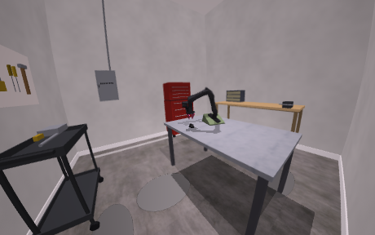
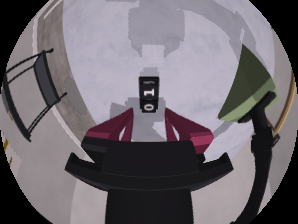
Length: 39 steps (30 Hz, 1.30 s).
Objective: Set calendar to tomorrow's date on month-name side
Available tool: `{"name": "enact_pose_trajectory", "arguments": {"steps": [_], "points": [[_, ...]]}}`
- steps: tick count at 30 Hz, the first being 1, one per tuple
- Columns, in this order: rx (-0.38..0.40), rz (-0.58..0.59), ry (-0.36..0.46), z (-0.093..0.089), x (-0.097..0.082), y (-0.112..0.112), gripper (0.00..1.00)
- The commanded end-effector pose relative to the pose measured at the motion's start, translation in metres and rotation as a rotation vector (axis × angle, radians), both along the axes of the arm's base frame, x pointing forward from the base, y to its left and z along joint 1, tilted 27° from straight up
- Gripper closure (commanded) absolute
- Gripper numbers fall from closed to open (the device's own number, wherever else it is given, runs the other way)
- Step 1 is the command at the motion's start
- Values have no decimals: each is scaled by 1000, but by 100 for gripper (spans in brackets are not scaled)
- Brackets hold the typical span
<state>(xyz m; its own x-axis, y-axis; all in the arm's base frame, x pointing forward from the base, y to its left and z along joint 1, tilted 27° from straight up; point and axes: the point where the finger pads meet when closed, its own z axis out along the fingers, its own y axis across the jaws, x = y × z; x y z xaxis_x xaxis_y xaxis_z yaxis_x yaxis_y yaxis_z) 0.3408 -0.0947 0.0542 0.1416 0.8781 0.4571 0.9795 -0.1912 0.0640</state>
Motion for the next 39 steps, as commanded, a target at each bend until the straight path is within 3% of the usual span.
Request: {"name": "enact_pose_trajectory", "arguments": {"steps": [1, 39], "points": [[-5, -5, -8, 2, 1, -2, 55], [-5, -5, -8, -6, 3, 2, 55]]}}
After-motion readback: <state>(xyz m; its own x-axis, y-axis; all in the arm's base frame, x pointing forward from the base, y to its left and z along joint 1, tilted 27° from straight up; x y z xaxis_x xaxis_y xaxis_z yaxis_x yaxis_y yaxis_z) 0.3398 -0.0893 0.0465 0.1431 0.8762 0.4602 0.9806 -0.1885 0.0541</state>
